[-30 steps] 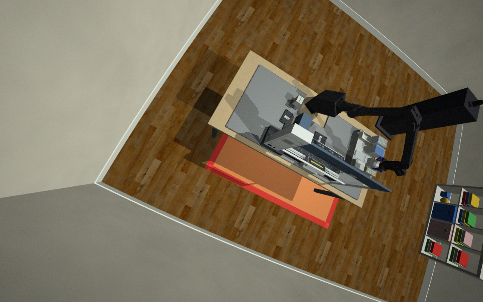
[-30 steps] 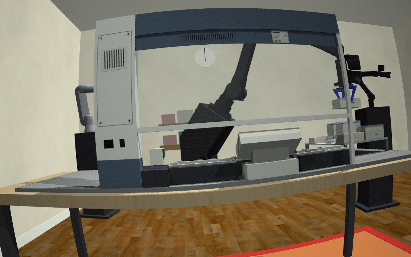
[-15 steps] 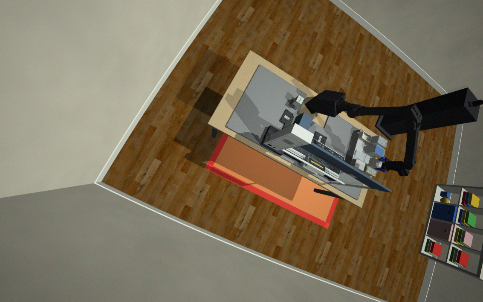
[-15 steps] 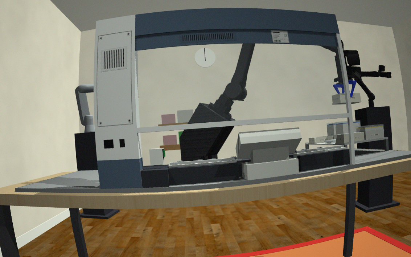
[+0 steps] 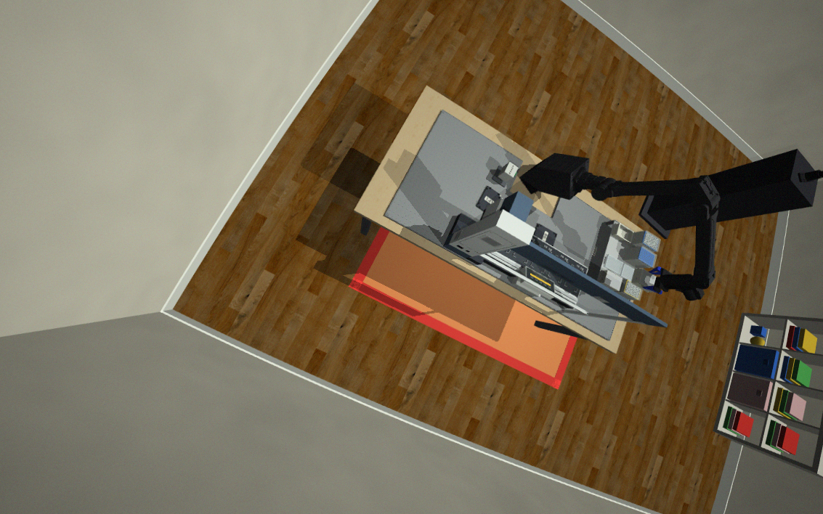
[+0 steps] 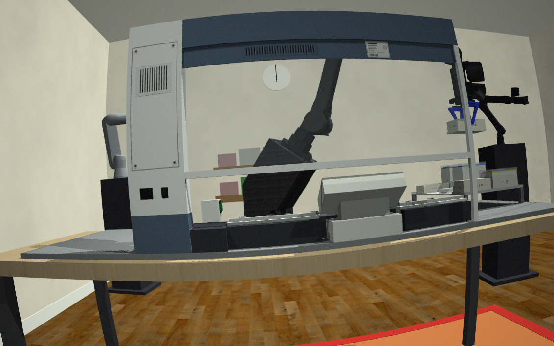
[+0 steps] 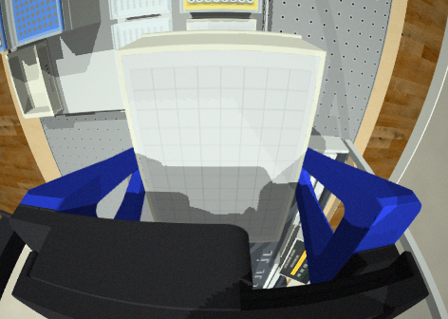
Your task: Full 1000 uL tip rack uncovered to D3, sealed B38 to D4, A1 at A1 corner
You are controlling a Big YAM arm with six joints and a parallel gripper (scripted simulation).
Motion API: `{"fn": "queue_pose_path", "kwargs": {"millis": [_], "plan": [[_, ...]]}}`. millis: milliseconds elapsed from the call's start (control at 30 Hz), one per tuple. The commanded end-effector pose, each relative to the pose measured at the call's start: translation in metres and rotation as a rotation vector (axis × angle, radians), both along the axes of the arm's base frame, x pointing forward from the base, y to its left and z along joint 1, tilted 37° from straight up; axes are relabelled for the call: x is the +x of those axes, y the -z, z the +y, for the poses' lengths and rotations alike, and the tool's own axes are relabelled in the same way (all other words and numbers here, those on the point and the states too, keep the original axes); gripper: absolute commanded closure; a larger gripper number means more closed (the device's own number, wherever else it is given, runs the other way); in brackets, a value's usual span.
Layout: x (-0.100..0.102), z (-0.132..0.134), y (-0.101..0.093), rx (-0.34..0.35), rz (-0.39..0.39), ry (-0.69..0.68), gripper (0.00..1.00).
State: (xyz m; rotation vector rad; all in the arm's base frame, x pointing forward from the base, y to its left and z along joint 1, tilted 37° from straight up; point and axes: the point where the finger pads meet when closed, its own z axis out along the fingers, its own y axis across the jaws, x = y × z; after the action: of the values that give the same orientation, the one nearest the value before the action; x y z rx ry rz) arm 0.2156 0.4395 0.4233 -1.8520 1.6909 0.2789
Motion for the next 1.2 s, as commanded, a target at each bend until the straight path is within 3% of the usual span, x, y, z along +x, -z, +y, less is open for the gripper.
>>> {"fn": "queue_pose_path", "kwargs": {"millis": [0, 400, 467, 633, 1167], "plan": [[-0.001, -0.013, -0.051, 0.079, -0.046, -0.001, 1.0], [-0.005, -0.022, -0.061, 0.074, -0.043, -0.001, 1.0], [0.001, -0.009, -0.027, 0.019, -0.013, -0.002, 1.0], [-0.005, -0.014, -0.041, 0.047, -0.023, -0.001, 1.0], [0.005, -0.077, 0.004, 0.044, -0.033, 0.0, 1.0]]}}
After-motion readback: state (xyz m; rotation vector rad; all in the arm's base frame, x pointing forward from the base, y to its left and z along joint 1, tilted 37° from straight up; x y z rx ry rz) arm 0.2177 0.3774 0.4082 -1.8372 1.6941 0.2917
